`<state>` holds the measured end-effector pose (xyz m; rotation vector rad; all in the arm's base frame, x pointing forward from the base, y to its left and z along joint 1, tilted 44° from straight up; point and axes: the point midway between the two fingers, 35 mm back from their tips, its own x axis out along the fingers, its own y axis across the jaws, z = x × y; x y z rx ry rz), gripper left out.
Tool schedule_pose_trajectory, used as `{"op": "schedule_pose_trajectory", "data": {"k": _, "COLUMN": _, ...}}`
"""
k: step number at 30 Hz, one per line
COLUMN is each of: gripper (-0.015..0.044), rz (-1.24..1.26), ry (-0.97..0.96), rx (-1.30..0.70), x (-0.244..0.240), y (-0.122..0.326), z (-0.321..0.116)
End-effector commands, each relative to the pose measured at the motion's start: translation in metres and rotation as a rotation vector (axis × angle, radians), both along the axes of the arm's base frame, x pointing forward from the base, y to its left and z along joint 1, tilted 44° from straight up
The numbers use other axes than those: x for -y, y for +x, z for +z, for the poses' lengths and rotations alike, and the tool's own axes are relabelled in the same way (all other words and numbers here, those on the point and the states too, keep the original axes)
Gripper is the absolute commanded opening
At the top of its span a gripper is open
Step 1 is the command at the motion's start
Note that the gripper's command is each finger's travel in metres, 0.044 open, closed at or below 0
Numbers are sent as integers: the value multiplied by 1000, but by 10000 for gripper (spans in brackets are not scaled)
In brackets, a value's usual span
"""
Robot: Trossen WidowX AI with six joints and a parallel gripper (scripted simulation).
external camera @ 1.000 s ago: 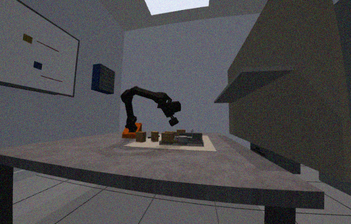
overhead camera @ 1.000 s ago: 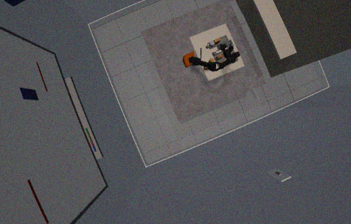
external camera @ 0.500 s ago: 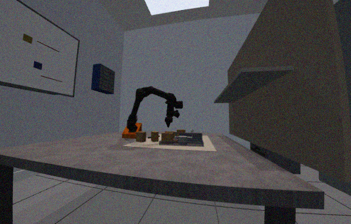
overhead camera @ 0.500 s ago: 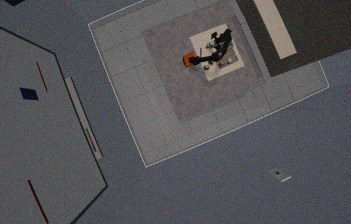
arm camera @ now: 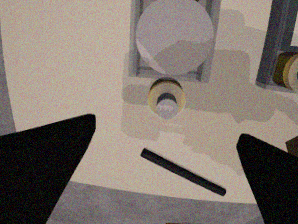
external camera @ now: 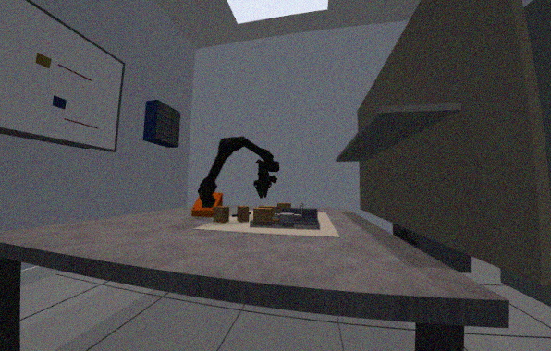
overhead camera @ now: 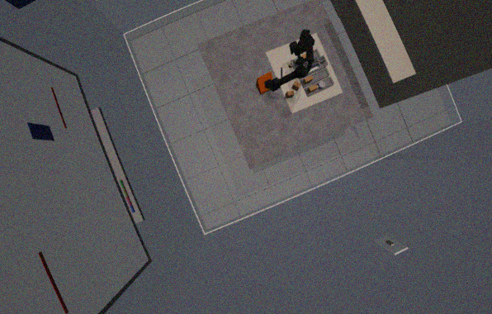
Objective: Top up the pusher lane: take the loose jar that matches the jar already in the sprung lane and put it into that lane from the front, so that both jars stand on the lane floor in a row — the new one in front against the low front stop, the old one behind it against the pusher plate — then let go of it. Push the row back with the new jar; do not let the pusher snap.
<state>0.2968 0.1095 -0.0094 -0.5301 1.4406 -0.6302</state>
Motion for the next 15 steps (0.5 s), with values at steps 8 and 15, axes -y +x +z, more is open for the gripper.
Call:
{"op": "schedule_pose_trajectory", "data": {"k": 8, "gripper": 440, "rz": -4, "ry": -17, "rx": -7, "x": 24, "y": -1, "z": -24}}
{"op": "schedule_pose_trajectory", "data": {"k": 15, "gripper": 440, "rz": -4, "ry": -17, "rx": -7, "x": 34, "y": -1, "z": -35}}
